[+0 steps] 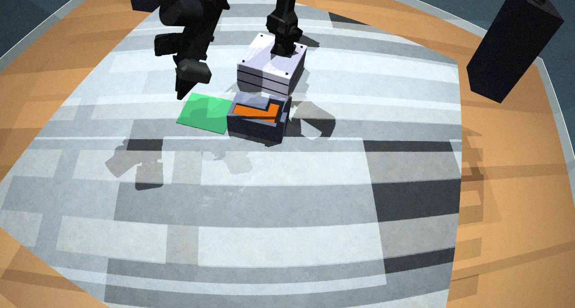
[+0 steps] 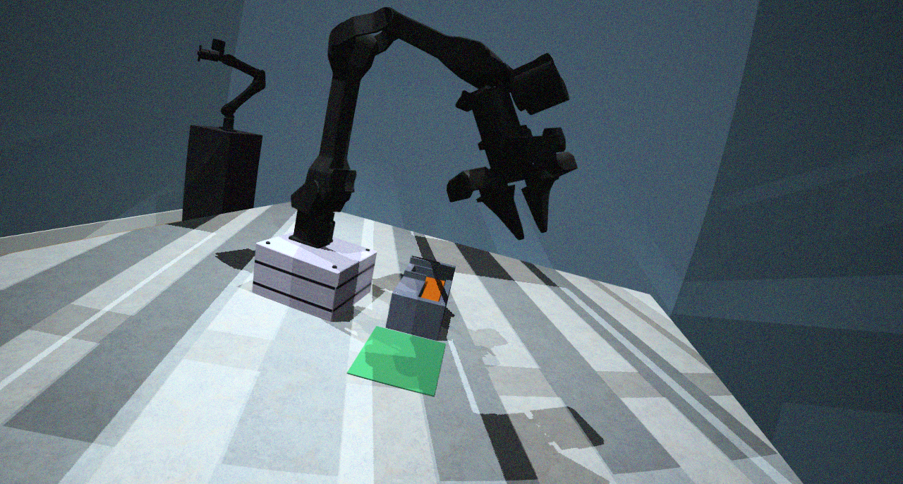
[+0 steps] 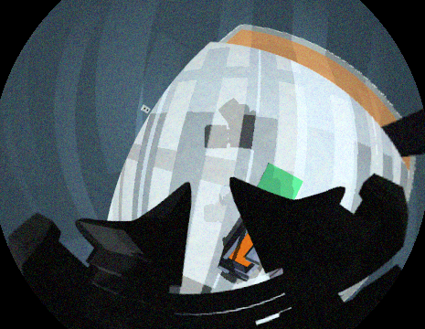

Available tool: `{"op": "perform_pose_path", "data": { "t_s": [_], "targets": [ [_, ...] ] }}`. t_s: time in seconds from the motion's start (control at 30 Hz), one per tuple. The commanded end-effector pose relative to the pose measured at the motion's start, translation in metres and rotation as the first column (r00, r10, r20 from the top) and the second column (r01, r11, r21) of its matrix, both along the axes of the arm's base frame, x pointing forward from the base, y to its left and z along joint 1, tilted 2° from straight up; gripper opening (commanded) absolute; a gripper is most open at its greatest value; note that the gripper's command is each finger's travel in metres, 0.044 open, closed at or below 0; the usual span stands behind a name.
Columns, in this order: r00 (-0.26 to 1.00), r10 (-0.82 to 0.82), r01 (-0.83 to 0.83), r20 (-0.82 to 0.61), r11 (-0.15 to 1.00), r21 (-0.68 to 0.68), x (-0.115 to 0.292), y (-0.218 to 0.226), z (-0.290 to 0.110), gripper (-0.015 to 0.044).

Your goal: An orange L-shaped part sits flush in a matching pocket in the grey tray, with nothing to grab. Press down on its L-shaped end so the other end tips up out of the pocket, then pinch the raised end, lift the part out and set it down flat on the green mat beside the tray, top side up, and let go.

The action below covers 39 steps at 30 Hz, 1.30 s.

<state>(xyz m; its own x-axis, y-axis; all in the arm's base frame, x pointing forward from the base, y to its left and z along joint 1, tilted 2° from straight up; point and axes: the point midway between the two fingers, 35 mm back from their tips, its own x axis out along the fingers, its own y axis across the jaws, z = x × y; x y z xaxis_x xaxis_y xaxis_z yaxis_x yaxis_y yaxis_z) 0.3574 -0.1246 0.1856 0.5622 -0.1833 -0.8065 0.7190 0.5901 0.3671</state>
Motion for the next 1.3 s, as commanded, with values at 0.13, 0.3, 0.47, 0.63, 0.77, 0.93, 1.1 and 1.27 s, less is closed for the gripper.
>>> {"op": "perform_pose_path", "data": {
  "t_s": [0.13, 0.3, 0.47, 0.63, 0.77, 0.93, 1.1, 1.27],
  "targets": [
    [0.822, 0.477, -0.495, -0.311, 0.869, 0.023, -0.047, 0.124, -0.052, 0.0180],
    [0.548, 0.690, -0.747, -0.472, 0.658, 0.094, -0.100, 0.180, -0.075, 0.0180],
    [0.392, 0.750, -0.833, -0.534, 0.535, 0.140, -0.127, 0.198, -0.083, 0.0180],
    [0.392, 0.750, -0.833, -0.534, 0.535, 0.140, -0.127, 0.198, -0.083, 0.0180],
    [0.392, 0.750, -0.833, -0.533, 0.535, 0.140, -0.126, 0.198, -0.090, 0.0180],
    [0.392, 0.750, -0.833, -0.534, 0.535, 0.140, -0.122, 0.199, -0.138, 0.0180],
    [0.392, 0.749, -0.833, -0.534, 0.535, 0.140, -0.123, 0.198, -0.157, 0.0180],
    [0.392, 0.749, -0.833, -0.534, 0.535, 0.140, -0.123, 0.198, -0.158, 0.0180]
  ]
}}
